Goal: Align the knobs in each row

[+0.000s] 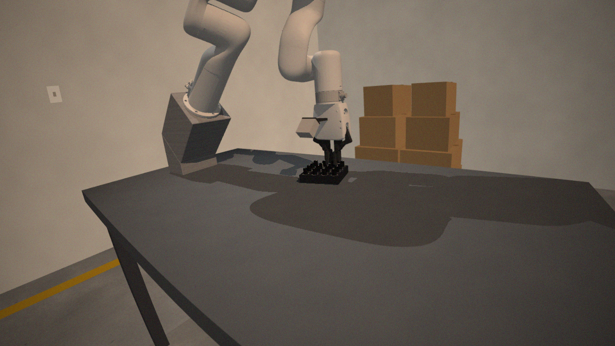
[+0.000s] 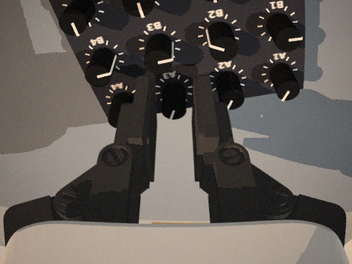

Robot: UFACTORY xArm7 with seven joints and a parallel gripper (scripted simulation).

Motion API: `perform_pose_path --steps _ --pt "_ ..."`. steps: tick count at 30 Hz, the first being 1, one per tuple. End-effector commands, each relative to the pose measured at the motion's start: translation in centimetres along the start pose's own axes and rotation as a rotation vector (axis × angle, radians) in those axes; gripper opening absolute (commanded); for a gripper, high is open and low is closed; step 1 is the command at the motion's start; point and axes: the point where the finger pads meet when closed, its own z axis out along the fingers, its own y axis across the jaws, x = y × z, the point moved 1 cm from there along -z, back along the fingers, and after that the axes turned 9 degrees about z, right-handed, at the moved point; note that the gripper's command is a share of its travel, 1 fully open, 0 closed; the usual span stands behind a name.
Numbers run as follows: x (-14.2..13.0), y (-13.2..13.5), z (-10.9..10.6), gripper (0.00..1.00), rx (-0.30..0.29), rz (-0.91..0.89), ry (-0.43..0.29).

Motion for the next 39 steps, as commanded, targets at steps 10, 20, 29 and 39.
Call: perform_pose_path --steps 10,20,29,39 --pt "0.0 0.0 0.0 0.19 0.001 0.000 -0.001" --pt "0.0 0.0 -0.8 0.19 0.001 -0.001 -0.001" --pt "-0.1 -0.1 -2.6 0.19 0.002 0.000 -0.001" --pt "-0.1 -0.1 -3.6 0.19 0.002 0.000 -0.001"
